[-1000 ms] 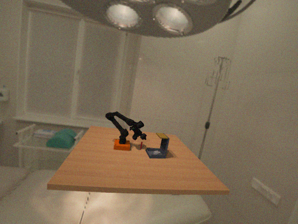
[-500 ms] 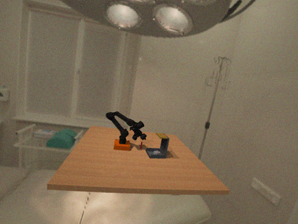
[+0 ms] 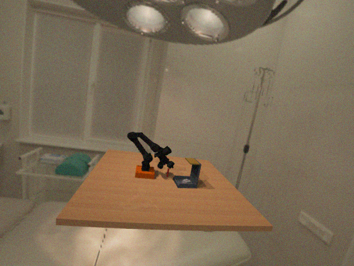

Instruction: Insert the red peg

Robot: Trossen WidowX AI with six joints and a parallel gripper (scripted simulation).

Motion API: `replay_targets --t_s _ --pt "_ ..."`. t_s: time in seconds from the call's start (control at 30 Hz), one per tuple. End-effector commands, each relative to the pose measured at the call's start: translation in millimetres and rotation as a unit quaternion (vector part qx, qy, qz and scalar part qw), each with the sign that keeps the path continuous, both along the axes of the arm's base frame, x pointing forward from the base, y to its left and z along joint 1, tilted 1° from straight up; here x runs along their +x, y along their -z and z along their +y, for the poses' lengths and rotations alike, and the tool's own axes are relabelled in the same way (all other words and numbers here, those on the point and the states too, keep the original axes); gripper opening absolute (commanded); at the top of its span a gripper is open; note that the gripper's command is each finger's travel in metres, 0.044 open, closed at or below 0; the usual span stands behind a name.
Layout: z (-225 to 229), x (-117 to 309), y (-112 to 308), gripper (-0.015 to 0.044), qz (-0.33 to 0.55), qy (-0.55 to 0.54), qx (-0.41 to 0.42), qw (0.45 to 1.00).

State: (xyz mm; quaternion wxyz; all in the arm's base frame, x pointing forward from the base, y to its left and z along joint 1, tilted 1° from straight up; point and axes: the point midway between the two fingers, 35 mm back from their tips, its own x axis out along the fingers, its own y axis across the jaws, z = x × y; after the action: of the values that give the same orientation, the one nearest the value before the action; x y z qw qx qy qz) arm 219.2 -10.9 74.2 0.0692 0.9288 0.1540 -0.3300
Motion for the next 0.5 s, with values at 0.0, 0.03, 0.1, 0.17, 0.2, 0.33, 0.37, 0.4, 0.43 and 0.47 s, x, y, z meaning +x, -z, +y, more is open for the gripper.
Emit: replay_targets --t_s 0.0,0.03,0.1,0.17,0.2,0.33,0.37,0.4,0.43,0.47 --pt "0.6 -0.2 8.1 0.0220 0.002 -0.003 0.001 1.000" --pt "0.5 0.0 9.8 0.0220 0.002 -0.003 0.001 1.000" --pt "0.3 0.2 13.2 0.0220 0.002 -0.003 0.001 1.000" --pt "0.2 0.3 16.5 0.0220 0.002 -0.003 0.001 1.000" --pt "0.1 0.3 18.2 0.0220 0.002 -0.003 0.001 1.000" --pt "0.0 0.1 24.9 0.0220 0.002 -0.003 0.001 1.000" --pt "0.0 0.0 26.5 0.0220 0.002 -0.003 0.001 1.000" --pt "0.1 -0.1 28.2 0.0220 0.002 -0.003 0.001 1.000" --pt "0.1 -0.3 29.8 0.0220 0.002 -0.003 0.001 1.000" --pt "0.1 -0.5 31.4 0.0220 0.002 -0.003 0.001 1.000"
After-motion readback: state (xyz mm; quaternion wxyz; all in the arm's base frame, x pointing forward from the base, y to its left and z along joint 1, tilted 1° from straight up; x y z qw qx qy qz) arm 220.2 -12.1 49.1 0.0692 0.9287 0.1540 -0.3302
